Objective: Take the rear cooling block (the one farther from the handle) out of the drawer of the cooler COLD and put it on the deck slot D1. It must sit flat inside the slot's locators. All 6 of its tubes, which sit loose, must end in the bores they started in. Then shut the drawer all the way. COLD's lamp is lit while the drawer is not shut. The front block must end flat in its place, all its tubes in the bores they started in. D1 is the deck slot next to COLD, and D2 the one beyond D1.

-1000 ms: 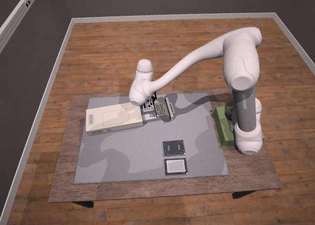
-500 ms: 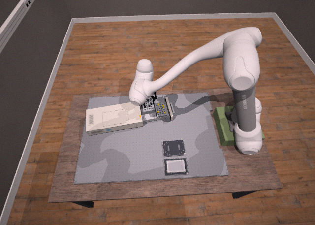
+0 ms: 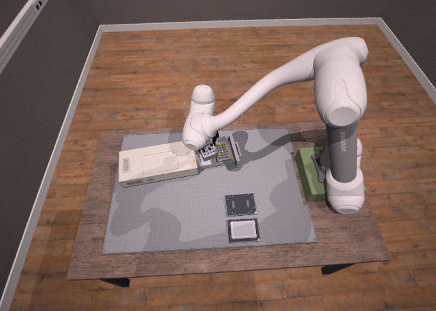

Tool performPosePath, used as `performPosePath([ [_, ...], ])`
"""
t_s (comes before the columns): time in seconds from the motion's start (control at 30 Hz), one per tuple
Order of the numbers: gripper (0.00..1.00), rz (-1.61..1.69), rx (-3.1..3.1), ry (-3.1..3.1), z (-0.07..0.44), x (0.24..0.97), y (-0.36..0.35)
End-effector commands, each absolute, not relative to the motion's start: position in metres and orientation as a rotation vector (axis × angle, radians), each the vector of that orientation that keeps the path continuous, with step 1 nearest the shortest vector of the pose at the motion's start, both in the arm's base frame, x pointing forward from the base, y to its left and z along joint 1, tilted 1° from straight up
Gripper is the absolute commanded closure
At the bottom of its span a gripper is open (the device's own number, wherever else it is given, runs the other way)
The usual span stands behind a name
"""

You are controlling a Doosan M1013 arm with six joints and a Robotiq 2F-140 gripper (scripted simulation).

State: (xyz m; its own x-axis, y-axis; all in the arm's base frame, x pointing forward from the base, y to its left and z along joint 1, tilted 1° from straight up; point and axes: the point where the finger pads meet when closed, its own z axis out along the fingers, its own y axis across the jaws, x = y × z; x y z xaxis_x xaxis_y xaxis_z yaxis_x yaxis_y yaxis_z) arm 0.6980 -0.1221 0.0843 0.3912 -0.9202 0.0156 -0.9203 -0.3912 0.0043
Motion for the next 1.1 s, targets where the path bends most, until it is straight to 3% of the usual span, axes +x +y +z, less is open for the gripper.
performPosePath([
  [0.0, 0.9, 0.017, 2.689, -1.607, 0.085, 0.694, -0.114],
  [1.07, 0.9, 0.01, 3.087, -0.515, 0.084, 0.654, -0.051],
])
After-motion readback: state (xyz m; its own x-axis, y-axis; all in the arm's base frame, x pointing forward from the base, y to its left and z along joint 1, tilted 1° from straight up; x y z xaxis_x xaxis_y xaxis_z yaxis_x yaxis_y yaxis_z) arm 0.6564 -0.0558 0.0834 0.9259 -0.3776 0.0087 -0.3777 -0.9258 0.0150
